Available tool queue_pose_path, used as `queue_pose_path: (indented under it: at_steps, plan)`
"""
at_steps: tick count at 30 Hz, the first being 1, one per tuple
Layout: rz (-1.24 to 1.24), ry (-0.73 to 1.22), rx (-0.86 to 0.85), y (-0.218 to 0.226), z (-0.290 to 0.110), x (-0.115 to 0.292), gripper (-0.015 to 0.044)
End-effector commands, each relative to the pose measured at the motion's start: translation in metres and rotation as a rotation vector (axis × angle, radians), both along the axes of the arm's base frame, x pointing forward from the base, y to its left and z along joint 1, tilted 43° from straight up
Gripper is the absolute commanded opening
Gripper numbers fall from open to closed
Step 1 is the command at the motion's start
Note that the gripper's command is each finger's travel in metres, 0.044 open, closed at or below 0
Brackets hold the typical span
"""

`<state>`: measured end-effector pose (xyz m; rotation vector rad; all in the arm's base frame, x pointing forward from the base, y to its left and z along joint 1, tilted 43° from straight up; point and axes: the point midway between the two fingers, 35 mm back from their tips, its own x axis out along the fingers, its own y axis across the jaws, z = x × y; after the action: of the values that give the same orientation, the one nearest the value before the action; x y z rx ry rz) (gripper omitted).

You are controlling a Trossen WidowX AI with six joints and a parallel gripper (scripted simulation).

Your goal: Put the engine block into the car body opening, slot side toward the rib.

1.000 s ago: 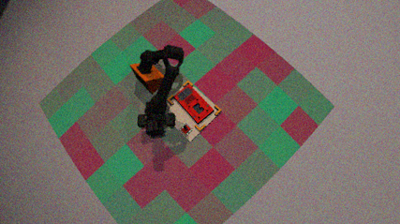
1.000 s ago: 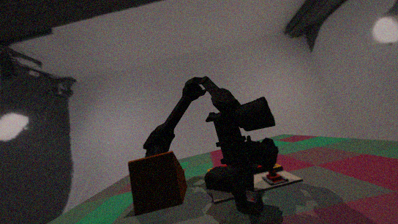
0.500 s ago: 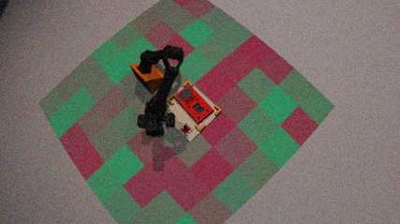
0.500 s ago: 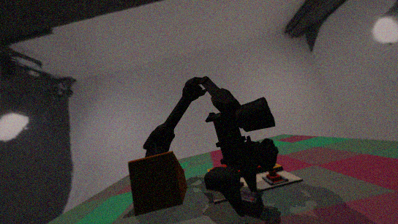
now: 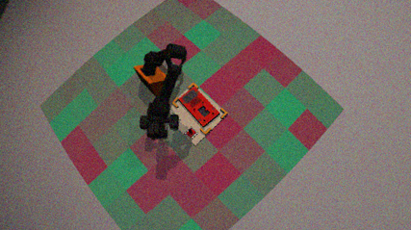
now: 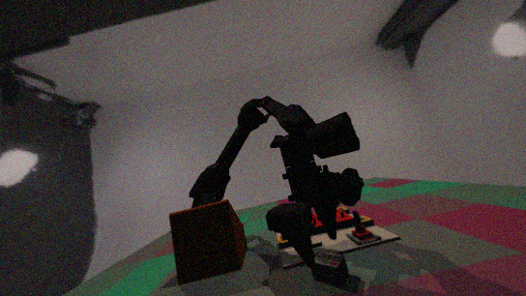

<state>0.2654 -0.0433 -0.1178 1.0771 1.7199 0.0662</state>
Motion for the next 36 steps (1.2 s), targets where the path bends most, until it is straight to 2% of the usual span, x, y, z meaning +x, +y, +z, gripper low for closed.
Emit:
queue_pose_path:
  at_steps: [1,26,36]
  plan:
    - [0.007,-0.002,-0.003,-0.01,0.011,0.001,0.044]
    - [0.015,-0.01,-0.003,-0.015,0.015,0.001,0.044]
    - [0.015,-0.01,-0.002,-0.002,0.001,0.0,0.044]
